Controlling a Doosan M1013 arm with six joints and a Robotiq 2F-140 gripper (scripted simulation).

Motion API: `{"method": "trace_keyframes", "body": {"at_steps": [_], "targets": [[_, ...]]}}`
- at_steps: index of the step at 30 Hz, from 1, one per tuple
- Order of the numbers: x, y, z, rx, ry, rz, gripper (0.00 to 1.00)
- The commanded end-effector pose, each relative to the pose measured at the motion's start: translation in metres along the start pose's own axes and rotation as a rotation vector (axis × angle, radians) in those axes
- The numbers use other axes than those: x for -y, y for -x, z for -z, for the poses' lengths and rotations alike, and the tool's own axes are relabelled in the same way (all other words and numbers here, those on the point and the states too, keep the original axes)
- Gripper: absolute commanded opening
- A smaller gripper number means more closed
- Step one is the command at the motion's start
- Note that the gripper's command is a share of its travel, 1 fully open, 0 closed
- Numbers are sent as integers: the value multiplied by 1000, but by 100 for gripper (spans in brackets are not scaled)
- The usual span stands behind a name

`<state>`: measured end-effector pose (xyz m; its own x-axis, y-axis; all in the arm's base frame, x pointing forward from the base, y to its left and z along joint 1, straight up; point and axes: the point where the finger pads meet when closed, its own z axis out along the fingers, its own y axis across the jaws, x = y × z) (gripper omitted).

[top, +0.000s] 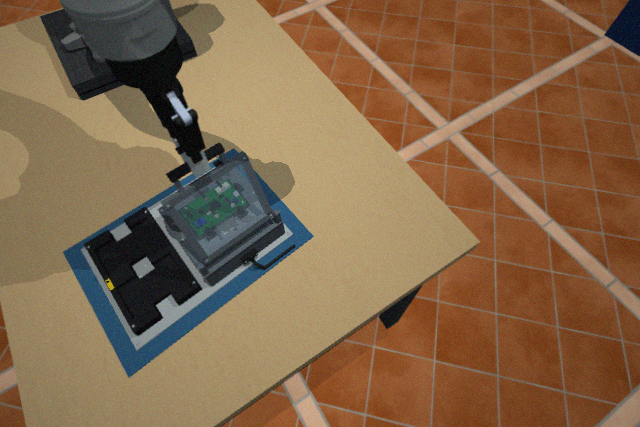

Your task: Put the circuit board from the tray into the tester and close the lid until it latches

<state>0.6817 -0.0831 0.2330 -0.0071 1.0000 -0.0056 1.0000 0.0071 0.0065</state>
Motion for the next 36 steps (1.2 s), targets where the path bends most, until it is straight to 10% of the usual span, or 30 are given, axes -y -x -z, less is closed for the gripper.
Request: {"method": "trace_keyframes", "body": {"at_steps": [1, 36], "targets": [[8, 0, -3, 0, 0, 0, 0], [57, 0, -34, 0, 0, 0, 0]]}}
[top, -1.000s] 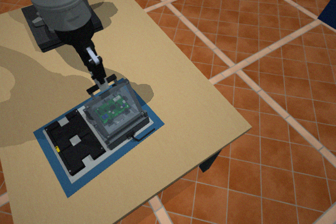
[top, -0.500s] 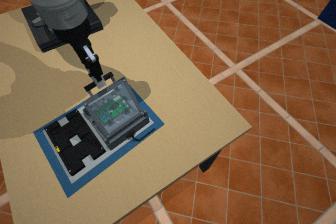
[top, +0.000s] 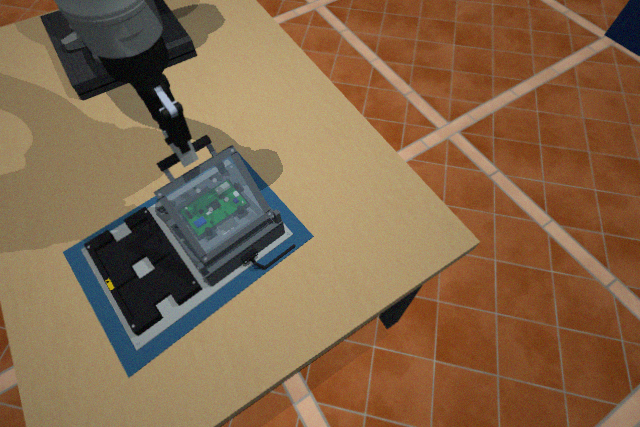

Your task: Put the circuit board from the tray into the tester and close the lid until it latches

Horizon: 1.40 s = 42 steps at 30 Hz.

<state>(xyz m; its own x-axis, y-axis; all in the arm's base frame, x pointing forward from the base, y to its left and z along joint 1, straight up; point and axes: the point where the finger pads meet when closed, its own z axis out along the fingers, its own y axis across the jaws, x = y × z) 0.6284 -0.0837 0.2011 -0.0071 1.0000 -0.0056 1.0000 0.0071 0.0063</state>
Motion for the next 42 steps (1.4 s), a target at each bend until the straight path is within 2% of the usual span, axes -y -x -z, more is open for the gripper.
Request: {"method": "trace_keyframes", "body": {"at_steps": [1, 42], "targets": [[4, 0, -3, 0, 0, 0, 0], [48, 0, -62, 0, 0, 0, 0]]}}
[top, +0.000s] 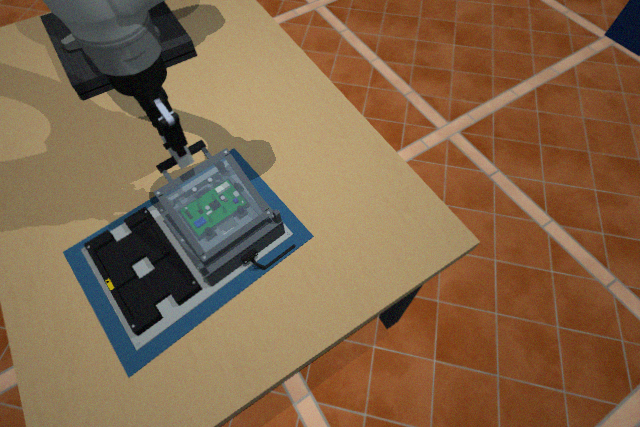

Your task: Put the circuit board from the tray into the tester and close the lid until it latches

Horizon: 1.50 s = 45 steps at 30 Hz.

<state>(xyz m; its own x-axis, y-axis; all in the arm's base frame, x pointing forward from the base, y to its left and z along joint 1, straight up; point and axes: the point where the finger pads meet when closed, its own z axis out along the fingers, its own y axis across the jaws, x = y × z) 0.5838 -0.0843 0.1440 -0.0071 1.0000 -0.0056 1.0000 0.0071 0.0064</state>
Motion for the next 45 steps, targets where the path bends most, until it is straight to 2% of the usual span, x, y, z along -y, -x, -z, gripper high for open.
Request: {"method": "trace_keyframes", "body": {"at_steps": [1, 25, 45], "targets": [[4, 0, -7, 0, 0, 0, 0], [16, 0, -45, 0, 0, 0, 0], [19, 0, -64, 0, 0, 0, 0]]}}
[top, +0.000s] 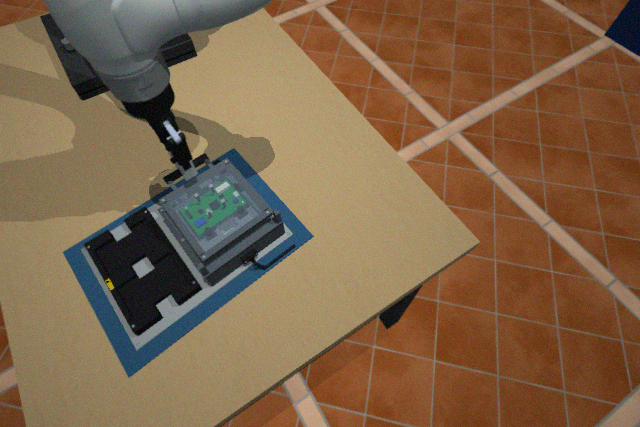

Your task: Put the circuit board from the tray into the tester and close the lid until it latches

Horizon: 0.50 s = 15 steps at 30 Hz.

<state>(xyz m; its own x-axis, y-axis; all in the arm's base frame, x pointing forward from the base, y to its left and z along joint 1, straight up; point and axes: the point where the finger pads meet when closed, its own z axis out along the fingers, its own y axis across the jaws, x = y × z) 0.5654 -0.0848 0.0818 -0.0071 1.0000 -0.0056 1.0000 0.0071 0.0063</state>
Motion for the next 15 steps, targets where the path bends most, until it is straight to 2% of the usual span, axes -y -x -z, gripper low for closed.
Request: {"method": "trace_keyframes", "body": {"at_steps": [1, 15], "targets": [[0, 0, -3, 0, 0, 0, 0], [1, 0, -13, 0, 0, 0, 0]]}}
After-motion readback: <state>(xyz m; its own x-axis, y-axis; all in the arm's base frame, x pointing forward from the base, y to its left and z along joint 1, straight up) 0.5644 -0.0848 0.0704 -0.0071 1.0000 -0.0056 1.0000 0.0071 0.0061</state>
